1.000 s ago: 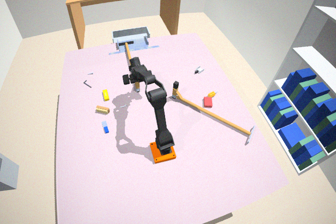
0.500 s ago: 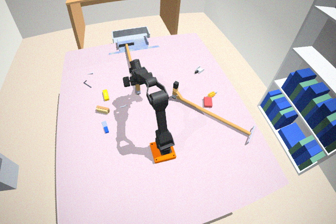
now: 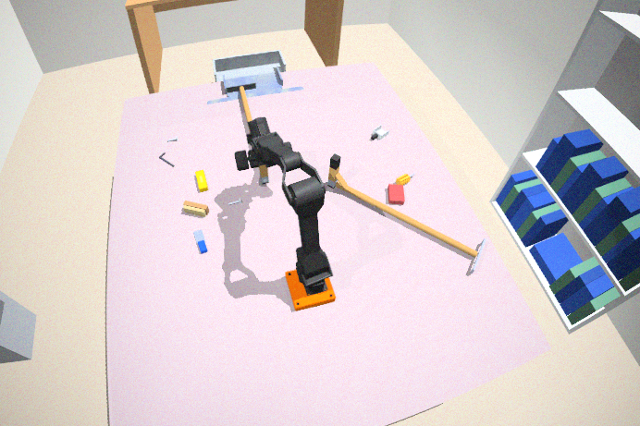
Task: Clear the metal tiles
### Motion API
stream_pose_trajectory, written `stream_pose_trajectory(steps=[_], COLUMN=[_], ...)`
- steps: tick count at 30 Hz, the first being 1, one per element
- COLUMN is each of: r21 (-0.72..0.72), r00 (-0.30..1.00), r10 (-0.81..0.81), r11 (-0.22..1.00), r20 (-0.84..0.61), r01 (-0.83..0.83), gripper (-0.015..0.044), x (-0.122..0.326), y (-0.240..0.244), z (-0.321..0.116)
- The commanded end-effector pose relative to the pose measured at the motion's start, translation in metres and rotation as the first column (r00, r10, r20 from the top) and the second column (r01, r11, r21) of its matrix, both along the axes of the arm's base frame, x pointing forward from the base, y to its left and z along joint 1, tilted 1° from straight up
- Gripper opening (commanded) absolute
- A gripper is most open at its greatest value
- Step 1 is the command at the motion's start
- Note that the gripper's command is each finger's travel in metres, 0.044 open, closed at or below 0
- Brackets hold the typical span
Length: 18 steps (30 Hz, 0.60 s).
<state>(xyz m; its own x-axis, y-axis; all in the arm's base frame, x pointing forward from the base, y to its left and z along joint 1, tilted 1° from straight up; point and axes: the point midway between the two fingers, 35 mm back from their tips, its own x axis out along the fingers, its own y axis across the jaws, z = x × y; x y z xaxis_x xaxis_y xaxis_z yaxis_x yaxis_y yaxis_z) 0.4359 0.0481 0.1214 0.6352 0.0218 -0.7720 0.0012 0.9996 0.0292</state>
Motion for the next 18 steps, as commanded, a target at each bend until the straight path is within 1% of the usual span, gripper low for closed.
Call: stream_pose_trajectory(steps=[1,18], r21=[0.000,0.000], r00=[1.000,1.000], r10=[-0.002,-0.001], r11=[1.000,1.000], r20=[0.017,0.017], r01=[0.002,0.001], gripper=[0.0000,0.0000], x=[-0.005,-0.031], y=[0.001,0.001], z=[0.005,0.002])
